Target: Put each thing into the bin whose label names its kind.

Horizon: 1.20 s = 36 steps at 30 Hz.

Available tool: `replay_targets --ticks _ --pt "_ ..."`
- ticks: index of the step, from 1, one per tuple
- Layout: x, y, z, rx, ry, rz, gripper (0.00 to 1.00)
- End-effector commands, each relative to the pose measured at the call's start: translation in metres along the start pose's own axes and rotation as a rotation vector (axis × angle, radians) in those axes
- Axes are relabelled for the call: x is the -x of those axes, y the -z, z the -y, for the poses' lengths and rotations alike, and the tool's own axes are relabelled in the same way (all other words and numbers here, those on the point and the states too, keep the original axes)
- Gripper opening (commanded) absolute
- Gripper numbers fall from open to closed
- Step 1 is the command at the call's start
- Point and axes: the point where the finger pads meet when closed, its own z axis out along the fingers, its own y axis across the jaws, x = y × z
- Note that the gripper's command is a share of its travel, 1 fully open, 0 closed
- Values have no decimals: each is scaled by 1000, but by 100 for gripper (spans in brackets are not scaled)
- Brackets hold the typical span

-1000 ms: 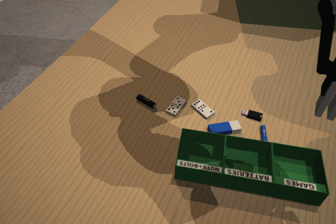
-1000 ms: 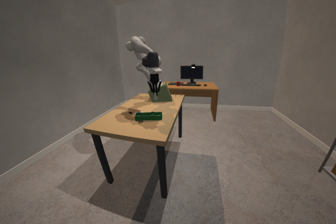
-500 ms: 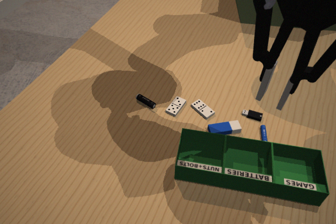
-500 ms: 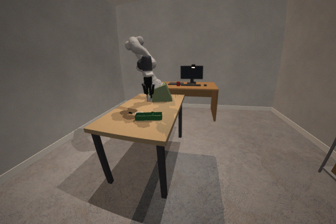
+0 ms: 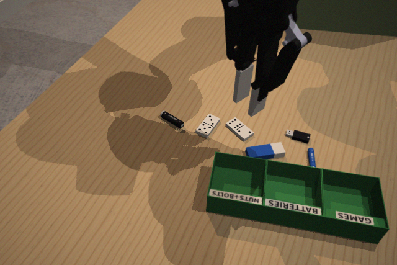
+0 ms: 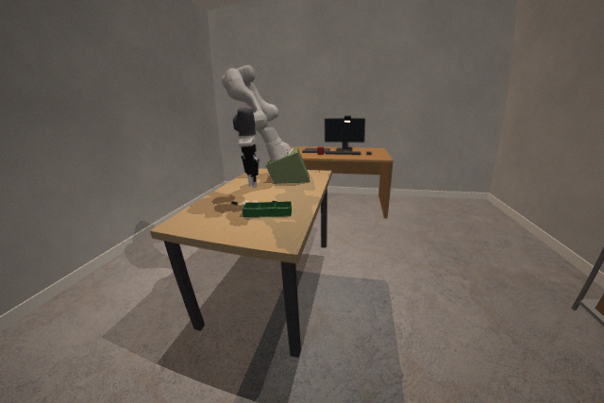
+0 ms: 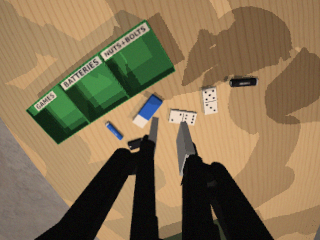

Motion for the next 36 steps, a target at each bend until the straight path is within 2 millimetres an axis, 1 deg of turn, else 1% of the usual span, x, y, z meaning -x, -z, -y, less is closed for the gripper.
replay_targets --ticks 1,12,14,15,19,22,28,31,32,36 --pt "-11 -7 -18 -15 -156 -7 17" --pt "-40 -39 -99 -4 -419 21 17" --pt "-40 -39 -99 -4 -419 21 17" --pt "-42 -42 -106 -1 -487 27 17" --pt "-53 -54 -136 -6 -573 30 17" --pt "-56 -55 -139 -6 -646 34 17" --pt "-56 -54 -136 -19 -770 38 17" --pt "-56 -54 -136 -22 -787 37 17" --pt "-56 -54 -135 -30 -830 37 17" --pt "-56 -54 -135 -38 -892 37 17"
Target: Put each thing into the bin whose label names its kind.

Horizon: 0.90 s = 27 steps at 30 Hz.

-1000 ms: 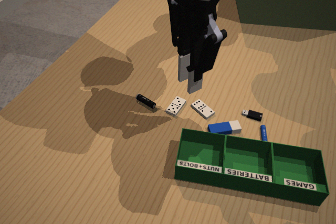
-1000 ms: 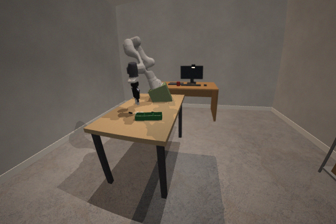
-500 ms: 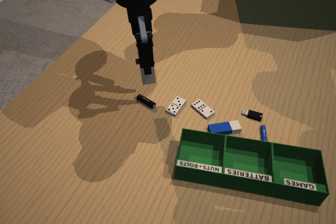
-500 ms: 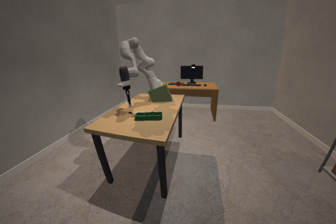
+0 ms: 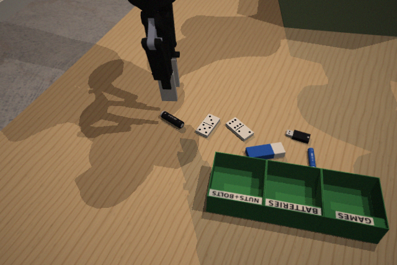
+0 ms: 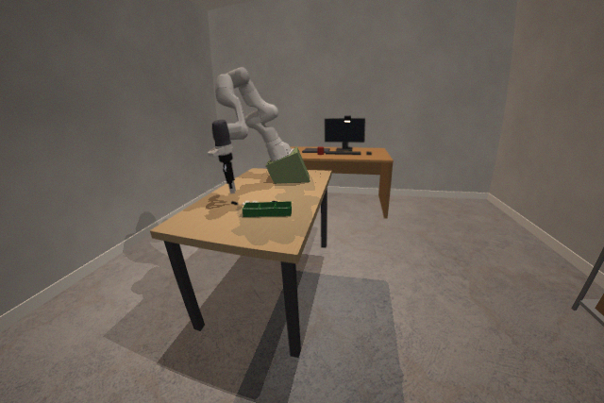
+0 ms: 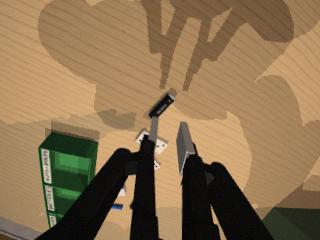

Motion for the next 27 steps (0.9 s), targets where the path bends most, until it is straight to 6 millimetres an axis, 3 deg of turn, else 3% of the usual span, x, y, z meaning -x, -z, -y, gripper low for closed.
replay_targets --ticks 1,27 --pt "1 2 4 -25 -155 -11 17" --pt "1 2 4 -82 -521 -33 17"
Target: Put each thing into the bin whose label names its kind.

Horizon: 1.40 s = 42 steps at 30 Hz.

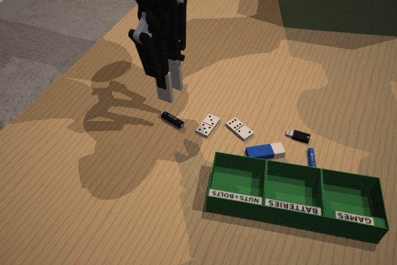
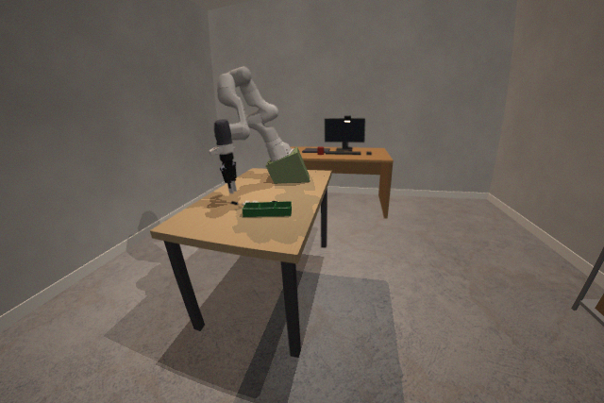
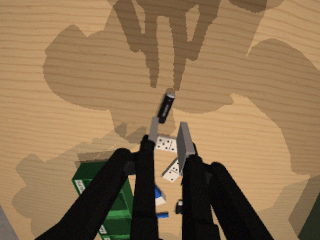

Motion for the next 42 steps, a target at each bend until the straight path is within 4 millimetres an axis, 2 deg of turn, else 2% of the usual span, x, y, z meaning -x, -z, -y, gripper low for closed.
replay_targets --ticks 1,4,42 --pt "1 1 3 -30 -139 -24 17" --pt "1 1 2 -38 -178 -31 17" --pt "0 1 -1 -38 -178 -31 17"
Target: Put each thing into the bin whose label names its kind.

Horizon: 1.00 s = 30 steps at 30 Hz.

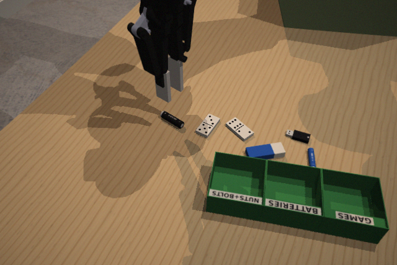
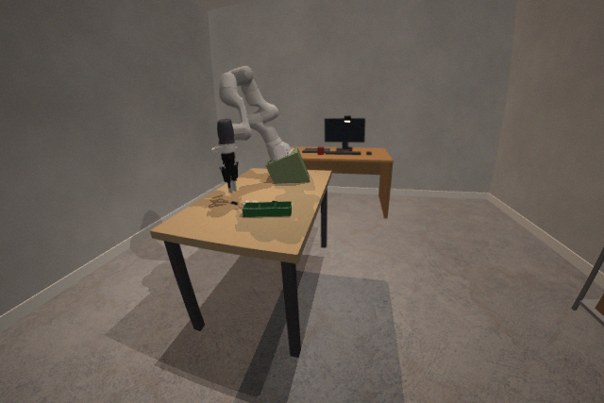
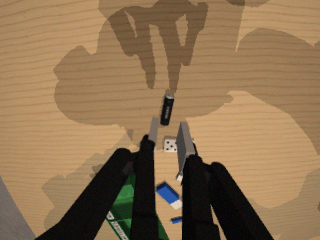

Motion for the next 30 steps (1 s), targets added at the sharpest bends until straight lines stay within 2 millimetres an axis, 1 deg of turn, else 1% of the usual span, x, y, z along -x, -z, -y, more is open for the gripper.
replay_targets --ticks 1,6,9,11,24,30 --pt "0 -1 -1 0 -5 -1 17" --pt "0 -1 -1 0 -5 -1 17" --pt "0 -13 -1 0 -5 -1 17" --pt "0 -13 -1 0 -5 -1 17" --pt "2 -63 4 0 -5 -1 17" --pt "3 -64 5 0 -5 -1 17"
